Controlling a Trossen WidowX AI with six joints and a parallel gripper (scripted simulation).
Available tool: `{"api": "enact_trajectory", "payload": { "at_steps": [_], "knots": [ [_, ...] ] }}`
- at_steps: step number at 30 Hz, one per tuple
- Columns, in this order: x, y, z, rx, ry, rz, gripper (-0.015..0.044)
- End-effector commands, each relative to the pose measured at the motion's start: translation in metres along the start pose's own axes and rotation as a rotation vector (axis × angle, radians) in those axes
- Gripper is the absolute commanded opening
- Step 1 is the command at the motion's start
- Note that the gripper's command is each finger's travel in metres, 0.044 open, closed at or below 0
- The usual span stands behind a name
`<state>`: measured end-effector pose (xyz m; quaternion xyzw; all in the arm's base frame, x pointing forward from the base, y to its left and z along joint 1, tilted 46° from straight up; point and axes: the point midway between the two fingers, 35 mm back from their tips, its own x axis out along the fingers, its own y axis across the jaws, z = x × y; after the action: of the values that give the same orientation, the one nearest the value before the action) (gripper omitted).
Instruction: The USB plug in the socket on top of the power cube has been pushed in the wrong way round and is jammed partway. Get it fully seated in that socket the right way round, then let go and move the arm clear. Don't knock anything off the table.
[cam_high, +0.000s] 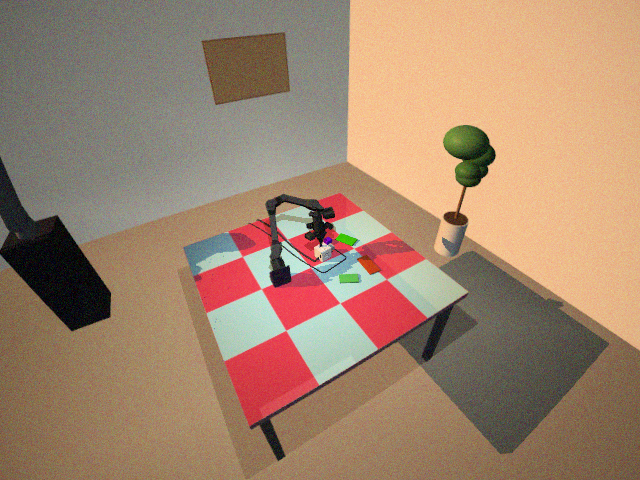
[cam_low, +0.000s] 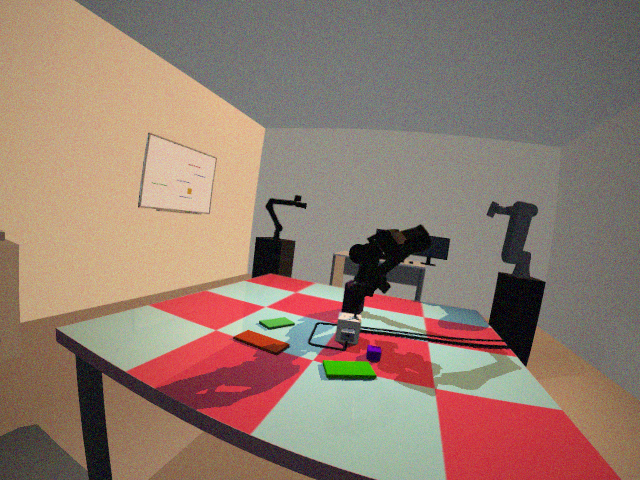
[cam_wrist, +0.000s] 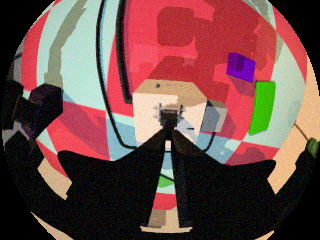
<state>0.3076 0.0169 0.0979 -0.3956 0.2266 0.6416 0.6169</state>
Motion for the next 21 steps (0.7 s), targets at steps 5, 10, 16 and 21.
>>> {"api": "enact_trajectory", "payload": {
  "at_steps": [5,10,16,21],
  "knots": [
    [0.0014,-0.0001,0.0004,0.001,0.0,-0.001,0.0],
    [0.002,-0.0001,0.0005,0.001,0.0,-0.001,0.0],
    [0.0027,-0.0001,0.0006,0.001,0.0,-0.001,0.0],
    [0.0033,-0.0001,0.0007,0.001,0.0,-0.001,0.0]
  ]
}}
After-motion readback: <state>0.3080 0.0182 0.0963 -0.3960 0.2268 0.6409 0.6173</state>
